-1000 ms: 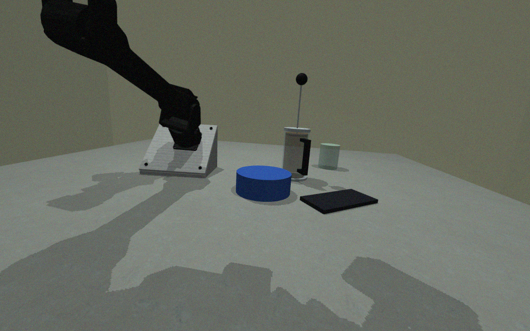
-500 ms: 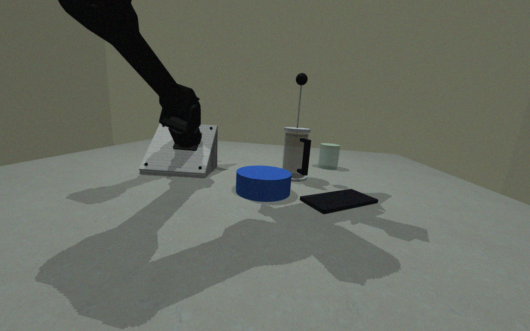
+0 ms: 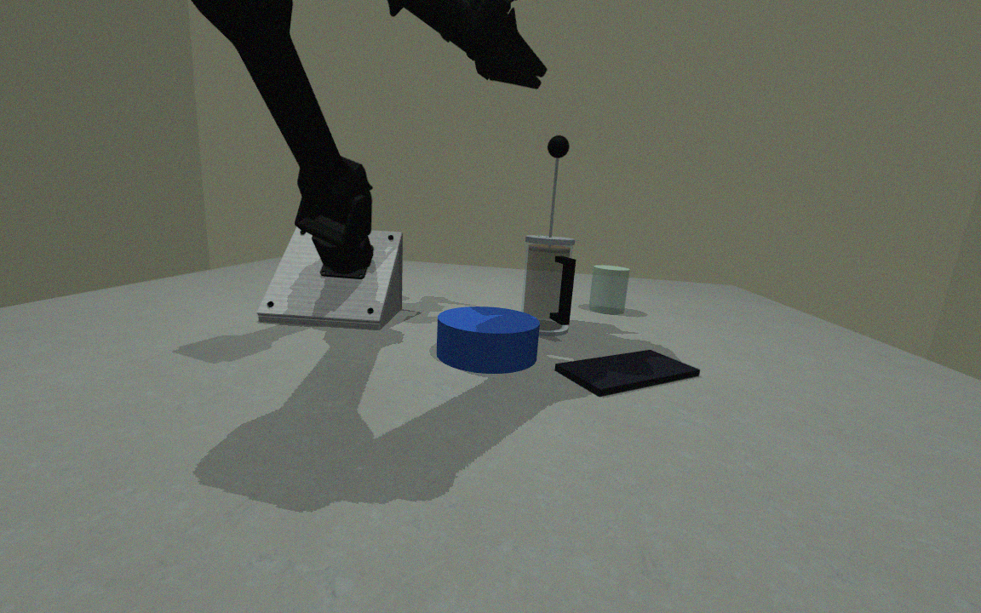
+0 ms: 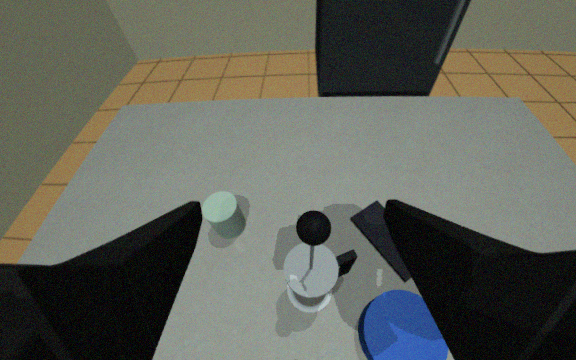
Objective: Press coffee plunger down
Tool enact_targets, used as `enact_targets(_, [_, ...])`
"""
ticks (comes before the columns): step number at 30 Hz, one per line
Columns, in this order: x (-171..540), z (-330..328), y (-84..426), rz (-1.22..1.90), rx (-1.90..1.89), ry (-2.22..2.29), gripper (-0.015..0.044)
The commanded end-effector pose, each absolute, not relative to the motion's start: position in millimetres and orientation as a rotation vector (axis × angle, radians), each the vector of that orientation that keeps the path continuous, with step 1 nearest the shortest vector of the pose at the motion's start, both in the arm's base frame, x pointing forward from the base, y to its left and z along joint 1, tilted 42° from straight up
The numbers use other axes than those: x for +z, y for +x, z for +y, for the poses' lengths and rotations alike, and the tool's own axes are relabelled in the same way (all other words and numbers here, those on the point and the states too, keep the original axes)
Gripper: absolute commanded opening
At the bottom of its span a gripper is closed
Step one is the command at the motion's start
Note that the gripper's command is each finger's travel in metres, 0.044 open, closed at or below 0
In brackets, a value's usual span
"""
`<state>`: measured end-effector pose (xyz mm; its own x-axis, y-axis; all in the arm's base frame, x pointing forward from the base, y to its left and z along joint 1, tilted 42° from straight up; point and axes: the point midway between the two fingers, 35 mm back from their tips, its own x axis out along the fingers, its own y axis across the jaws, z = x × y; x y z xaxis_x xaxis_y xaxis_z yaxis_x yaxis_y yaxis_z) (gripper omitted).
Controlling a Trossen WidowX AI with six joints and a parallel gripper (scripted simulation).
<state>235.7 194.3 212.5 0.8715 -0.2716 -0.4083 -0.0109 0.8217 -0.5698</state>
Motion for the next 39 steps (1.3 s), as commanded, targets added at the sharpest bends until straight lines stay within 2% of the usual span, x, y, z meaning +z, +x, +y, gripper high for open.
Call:
enact_targets(1, [210.8, 181.7, 235.1, 0.481, -0.193, -0.696, 0.044])
enact_targets(10, [169.7, 145.2, 236.8, 0.478, -0.197, -0.694, 0.044])
enact_targets(39, [156.6, 131.3, 270.8, 0.476, -0.201, -0.692, 0.044])
